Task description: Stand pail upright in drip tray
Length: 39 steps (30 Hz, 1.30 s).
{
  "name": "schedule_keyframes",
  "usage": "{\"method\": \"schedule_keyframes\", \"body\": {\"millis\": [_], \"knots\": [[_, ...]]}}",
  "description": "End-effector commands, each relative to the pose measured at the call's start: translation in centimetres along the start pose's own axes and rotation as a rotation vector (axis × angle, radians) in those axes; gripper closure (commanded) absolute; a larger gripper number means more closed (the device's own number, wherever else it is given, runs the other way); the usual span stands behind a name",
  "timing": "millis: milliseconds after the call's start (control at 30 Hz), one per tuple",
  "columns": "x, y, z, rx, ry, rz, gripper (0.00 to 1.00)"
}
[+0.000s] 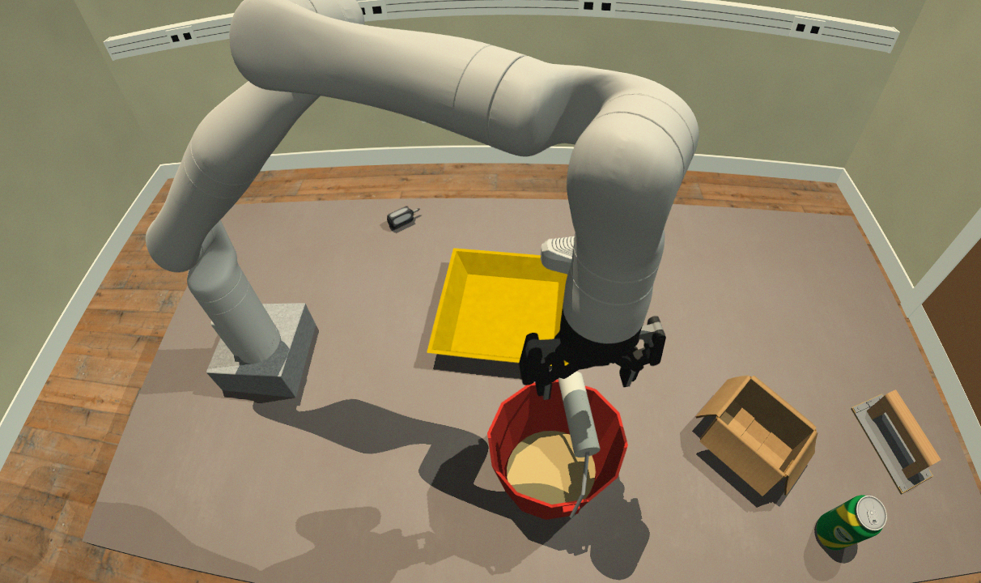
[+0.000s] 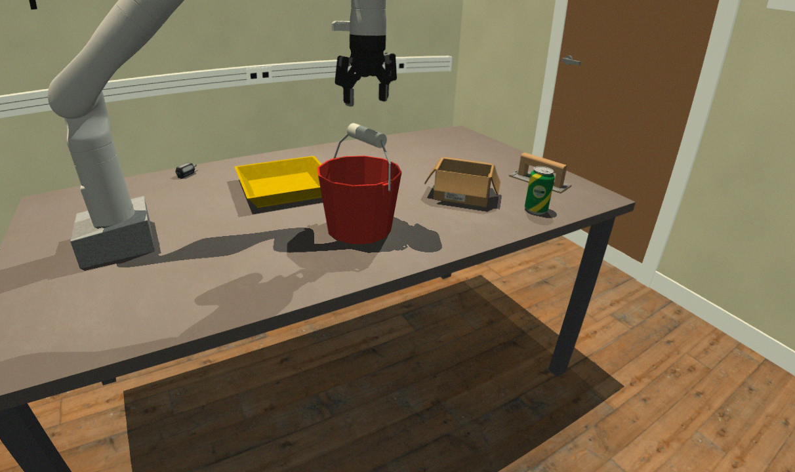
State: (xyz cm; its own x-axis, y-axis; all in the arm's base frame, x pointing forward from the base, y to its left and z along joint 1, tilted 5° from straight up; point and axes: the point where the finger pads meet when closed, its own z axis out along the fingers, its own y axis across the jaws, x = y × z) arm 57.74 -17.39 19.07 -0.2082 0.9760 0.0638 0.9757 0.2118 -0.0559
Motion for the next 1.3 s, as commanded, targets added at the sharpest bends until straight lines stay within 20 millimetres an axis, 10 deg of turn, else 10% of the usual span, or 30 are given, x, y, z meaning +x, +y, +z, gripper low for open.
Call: {"method": "schedule_keyframes", "body": {"millis": [0,1267], "knots": [[-0.02,0.02,-0.13,-0.002,-0.001,0.000,0.00],[-0.02,0.03,0.64,-0.002,-0.001,0.000,0.00]]}}
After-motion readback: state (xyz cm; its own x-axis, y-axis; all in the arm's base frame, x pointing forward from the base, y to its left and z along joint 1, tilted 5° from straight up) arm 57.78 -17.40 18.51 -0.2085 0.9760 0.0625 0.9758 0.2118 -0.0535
